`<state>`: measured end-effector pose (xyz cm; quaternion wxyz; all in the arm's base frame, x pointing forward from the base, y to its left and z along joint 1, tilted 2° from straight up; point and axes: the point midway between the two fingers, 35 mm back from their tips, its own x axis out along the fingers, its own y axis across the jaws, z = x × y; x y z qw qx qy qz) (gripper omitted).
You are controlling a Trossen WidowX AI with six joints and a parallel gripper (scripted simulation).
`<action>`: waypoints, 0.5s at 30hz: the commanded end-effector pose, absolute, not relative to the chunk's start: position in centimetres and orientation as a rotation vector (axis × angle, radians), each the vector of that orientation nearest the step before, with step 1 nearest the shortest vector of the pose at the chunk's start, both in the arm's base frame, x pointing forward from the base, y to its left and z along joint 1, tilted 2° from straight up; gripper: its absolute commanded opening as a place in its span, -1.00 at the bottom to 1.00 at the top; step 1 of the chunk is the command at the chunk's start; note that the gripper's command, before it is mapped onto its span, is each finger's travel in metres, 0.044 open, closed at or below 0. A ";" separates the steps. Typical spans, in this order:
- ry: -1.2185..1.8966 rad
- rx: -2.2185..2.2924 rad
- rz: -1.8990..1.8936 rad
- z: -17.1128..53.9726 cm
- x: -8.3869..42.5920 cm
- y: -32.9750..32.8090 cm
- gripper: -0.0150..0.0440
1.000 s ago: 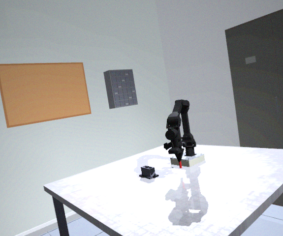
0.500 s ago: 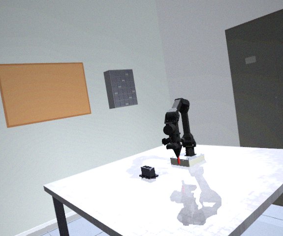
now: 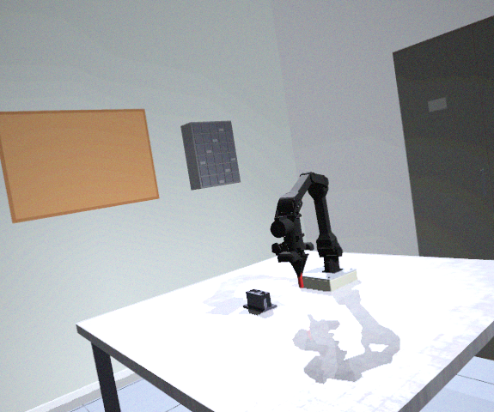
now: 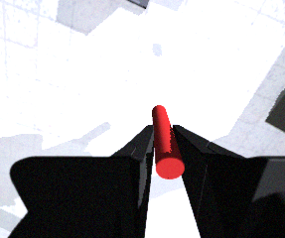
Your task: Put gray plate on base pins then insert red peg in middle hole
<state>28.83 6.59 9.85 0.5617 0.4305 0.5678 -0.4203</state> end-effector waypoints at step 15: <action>1.338 0.993 -0.967 10.3 31.9 2.3 -0.49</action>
